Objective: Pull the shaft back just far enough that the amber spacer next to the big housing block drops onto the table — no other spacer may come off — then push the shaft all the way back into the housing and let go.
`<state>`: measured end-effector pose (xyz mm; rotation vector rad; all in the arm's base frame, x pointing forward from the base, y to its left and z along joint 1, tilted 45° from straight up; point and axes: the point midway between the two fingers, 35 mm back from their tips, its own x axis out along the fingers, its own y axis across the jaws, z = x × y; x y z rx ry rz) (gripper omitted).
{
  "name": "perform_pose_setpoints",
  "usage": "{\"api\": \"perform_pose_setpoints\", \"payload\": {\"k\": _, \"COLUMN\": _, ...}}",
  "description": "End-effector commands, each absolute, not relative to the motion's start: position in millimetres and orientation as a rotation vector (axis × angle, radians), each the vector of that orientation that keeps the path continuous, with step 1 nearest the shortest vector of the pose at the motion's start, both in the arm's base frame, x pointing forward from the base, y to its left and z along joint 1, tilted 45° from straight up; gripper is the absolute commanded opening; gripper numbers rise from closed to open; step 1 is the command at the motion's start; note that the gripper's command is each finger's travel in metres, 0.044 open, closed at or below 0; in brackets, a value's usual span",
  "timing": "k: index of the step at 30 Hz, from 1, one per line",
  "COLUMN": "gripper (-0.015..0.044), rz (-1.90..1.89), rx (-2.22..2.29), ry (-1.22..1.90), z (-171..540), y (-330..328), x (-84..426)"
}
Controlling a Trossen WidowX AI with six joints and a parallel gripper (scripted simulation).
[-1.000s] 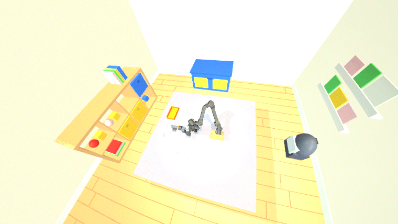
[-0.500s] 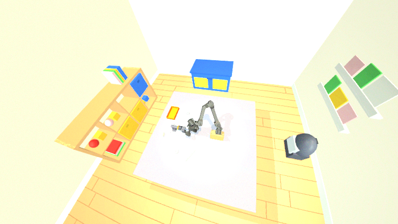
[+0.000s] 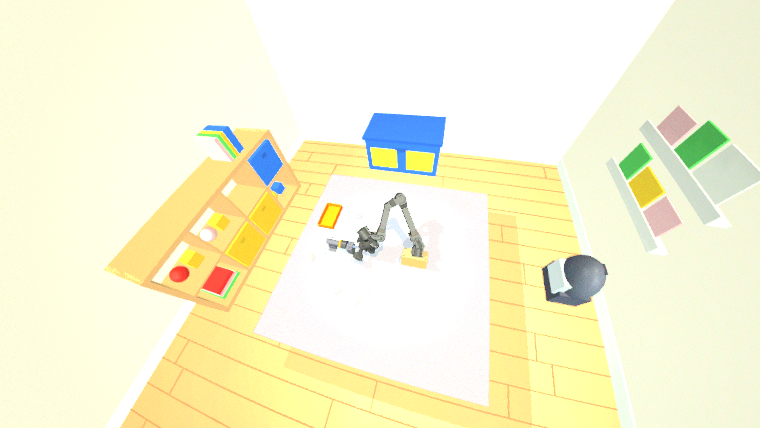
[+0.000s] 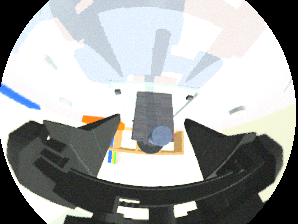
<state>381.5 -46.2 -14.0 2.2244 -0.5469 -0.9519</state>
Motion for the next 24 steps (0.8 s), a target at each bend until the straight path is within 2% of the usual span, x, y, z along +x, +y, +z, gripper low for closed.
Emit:
{"api": "perform_pose_setpoints", "payload": {"k": 1, "gripper": 0.0440, "rz": -0.951, "rx": 2.225, "ry": -0.540, "z": -14.4, "y": -45.8, "x": 382.2}}
{"api": "perform_pose_setpoints", "payload": {"k": 11, "gripper": 0.0440, "rz": -0.951, "rx": 2.225, "ry": -0.540, "z": -15.1, "y": -44.3, "x": 383.6}}
{"api": "perform_pose_setpoints", "payload": {"k": 24, "gripper": 0.0099, "rz": -0.951, "rx": 2.225, "ry": -0.545, "z": -14.2, "y": -45.6, "x": 382.2}}
